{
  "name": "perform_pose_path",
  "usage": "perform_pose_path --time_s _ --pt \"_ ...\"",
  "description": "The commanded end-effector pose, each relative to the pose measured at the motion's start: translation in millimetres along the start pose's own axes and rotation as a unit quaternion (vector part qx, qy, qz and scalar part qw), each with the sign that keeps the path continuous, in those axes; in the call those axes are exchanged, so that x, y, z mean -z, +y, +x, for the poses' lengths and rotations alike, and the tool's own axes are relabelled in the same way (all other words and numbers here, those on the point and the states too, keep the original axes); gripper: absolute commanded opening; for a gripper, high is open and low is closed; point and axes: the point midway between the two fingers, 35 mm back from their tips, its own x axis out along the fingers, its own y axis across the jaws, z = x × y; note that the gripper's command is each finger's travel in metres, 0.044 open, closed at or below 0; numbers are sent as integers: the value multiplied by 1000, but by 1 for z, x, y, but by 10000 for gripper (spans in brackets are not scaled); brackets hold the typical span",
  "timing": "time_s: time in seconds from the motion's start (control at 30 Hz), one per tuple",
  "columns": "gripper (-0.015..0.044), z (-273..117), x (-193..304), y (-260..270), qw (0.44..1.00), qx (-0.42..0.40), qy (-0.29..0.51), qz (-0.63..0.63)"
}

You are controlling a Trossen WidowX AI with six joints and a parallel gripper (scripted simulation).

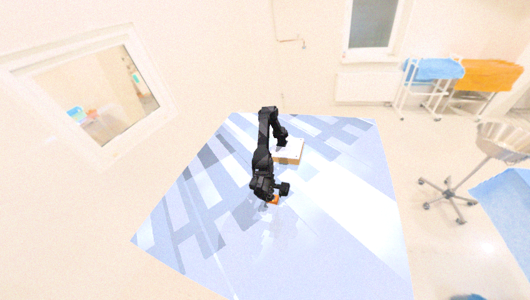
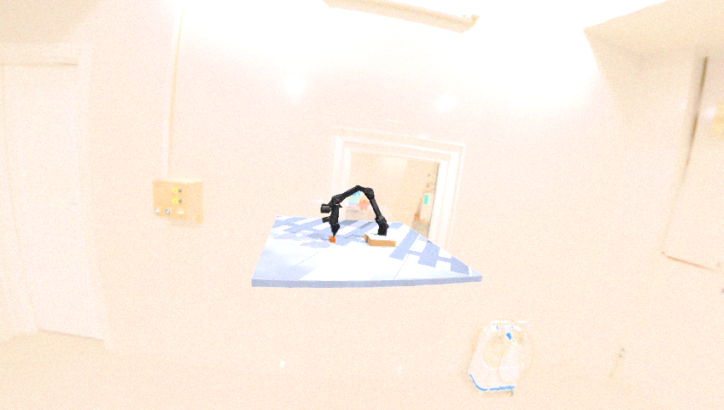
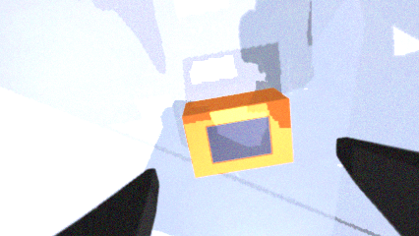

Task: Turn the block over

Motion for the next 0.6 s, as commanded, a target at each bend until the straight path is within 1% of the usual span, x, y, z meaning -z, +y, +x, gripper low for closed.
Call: perform_pose_path --time_s 0.0,0.57 --pt "440 6 0 0 1000 -2 -1 0" --pt "440 33 0 0 1000 -2 -1 0"
